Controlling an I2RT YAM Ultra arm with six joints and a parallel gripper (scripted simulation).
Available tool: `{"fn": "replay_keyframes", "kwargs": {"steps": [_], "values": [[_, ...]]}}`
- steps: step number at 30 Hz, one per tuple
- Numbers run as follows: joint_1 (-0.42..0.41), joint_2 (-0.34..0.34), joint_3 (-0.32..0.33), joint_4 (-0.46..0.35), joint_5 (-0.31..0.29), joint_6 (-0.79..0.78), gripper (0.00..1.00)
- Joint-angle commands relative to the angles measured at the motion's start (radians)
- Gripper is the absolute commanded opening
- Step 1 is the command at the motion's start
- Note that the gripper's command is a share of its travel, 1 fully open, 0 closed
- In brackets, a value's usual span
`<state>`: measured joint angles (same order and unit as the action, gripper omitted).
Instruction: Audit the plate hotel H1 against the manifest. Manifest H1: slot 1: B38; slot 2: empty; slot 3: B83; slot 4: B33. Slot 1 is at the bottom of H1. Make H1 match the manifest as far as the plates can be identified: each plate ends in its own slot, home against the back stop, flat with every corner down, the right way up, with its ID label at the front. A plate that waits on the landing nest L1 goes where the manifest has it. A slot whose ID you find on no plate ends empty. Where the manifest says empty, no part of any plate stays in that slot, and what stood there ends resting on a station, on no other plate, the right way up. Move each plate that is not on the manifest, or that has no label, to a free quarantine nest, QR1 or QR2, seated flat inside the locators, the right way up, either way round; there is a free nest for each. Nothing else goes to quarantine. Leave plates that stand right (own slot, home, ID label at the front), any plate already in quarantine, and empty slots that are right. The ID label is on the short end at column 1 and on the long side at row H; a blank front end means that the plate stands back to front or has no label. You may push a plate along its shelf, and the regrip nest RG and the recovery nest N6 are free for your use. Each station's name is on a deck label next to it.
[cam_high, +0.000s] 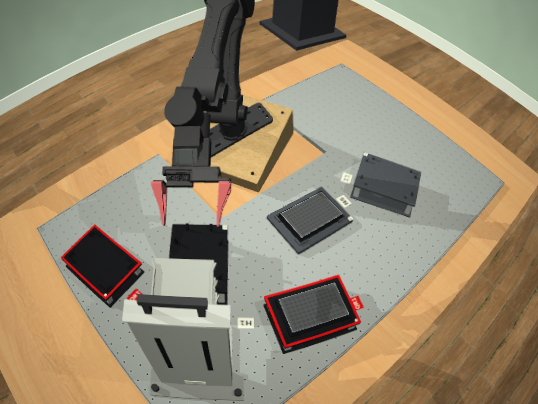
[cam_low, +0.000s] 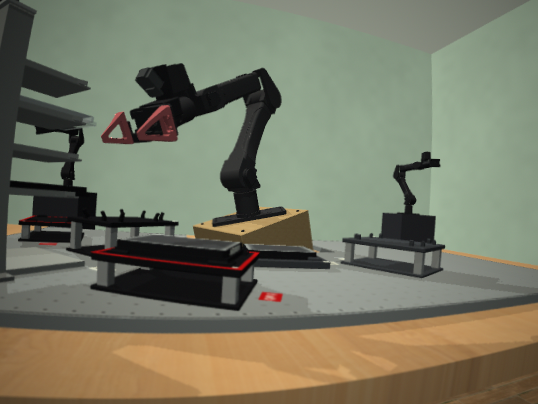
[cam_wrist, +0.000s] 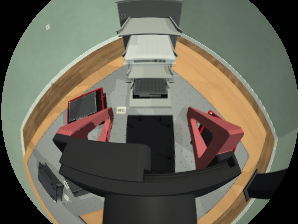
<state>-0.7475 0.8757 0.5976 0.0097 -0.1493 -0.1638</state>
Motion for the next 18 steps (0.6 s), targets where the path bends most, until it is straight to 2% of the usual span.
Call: {"fn": "replay_keyframes", "kwargs": {"steps": [1,18], "values": [[0.008,0.01,0.02,0.013,0.005,0.003,1.0],[0.029,0.101,0.074,0.052,0.025,0.008,1.0]]}}
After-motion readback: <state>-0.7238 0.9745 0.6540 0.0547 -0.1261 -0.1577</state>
